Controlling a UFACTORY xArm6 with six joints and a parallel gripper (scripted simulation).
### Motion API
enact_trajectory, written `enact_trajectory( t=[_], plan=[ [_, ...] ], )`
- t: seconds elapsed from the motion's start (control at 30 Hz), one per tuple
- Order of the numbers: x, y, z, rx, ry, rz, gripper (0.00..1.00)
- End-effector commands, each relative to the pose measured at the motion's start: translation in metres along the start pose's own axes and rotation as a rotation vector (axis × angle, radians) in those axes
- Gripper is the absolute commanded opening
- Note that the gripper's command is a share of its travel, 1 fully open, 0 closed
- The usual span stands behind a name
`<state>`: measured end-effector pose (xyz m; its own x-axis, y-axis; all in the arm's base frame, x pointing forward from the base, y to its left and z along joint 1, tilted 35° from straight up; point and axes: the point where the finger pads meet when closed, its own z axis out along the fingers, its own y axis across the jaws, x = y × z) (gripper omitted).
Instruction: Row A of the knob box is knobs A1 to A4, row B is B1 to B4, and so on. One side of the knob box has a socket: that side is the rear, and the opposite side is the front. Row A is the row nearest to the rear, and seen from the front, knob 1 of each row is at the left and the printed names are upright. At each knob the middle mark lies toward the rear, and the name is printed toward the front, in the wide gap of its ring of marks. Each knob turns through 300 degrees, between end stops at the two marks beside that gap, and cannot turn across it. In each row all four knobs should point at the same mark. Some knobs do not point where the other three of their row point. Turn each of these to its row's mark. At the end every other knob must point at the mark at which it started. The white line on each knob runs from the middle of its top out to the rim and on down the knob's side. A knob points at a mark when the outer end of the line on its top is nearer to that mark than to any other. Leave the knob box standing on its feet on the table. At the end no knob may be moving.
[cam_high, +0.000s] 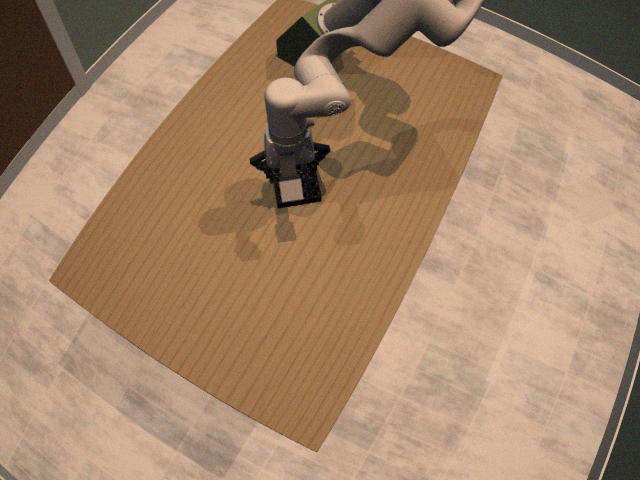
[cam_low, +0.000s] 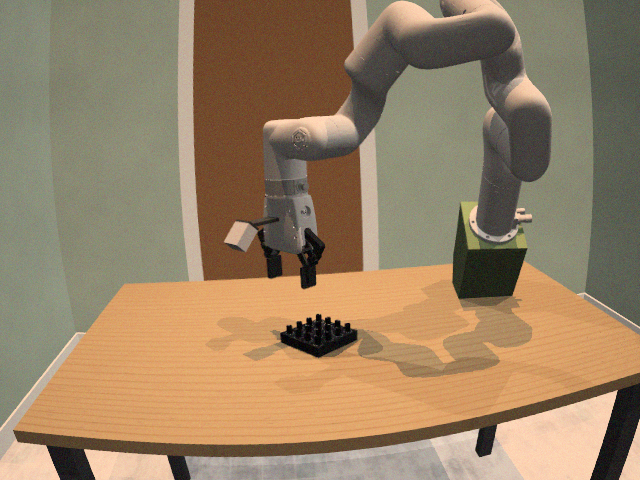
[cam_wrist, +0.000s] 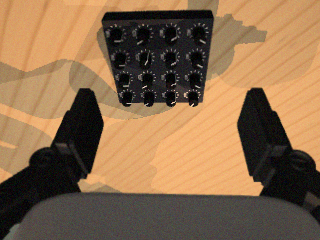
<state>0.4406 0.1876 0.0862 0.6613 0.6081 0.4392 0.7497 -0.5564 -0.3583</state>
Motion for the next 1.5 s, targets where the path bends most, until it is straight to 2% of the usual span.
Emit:
enact_trajectory(
  t=[0.0, 1.0, 1.47],
  plan=[
    [-0.001, 0.001, -0.001, -0.002, 0.002, -0.001, 1.00],
    [-0.047, 0.001, -0.001, -0.002, 0.002, -0.001, 1.00],
    [-0.052, 0.001, -0.001, -0.002, 0.002, -0.001, 1.00]
  ],
)
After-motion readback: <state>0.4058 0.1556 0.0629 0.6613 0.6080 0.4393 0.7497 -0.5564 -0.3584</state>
